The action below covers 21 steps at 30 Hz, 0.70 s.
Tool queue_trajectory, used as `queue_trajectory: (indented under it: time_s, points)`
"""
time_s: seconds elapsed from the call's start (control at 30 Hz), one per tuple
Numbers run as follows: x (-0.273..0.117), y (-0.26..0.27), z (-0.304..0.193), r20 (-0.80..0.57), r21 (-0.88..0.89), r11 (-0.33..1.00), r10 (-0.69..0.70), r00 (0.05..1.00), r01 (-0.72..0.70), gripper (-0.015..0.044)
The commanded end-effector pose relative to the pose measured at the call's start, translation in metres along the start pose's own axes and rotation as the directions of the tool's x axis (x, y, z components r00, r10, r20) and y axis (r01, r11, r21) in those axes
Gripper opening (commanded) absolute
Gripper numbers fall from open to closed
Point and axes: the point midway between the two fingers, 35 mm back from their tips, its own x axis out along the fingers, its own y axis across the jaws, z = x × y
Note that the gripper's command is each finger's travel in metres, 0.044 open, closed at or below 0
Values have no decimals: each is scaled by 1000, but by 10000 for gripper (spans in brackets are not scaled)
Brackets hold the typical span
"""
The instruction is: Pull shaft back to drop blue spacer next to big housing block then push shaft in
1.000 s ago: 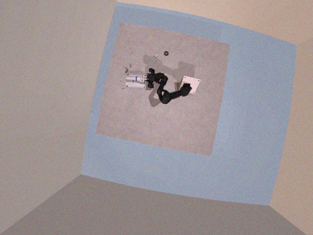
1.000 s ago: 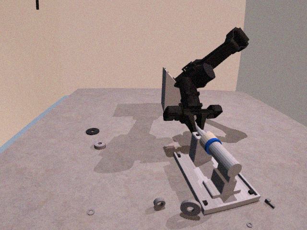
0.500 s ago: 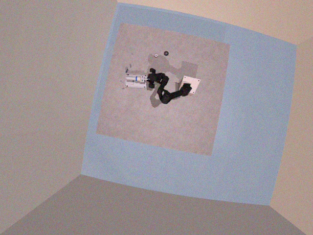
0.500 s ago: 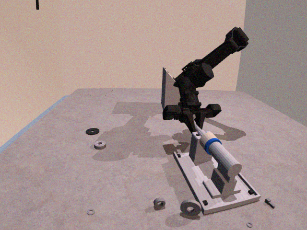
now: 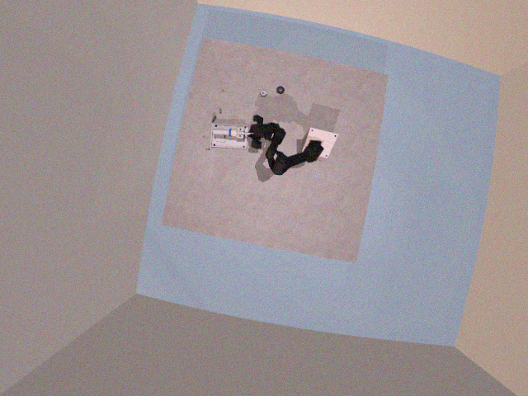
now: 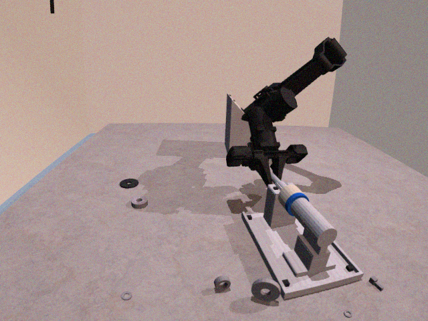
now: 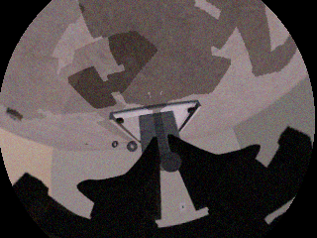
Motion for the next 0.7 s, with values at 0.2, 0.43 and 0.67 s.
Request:
queue_trajectory:
  time_s: [0.2,0.43,0.67]
  points:
    - [-2,0,2,2,-1,1000,0,1000,0,0]
    - [-2,0,2,2,-1,1000,0,1000,0,0]
    - [-3,0,3,2,-1,1000,0,1000,0,0]
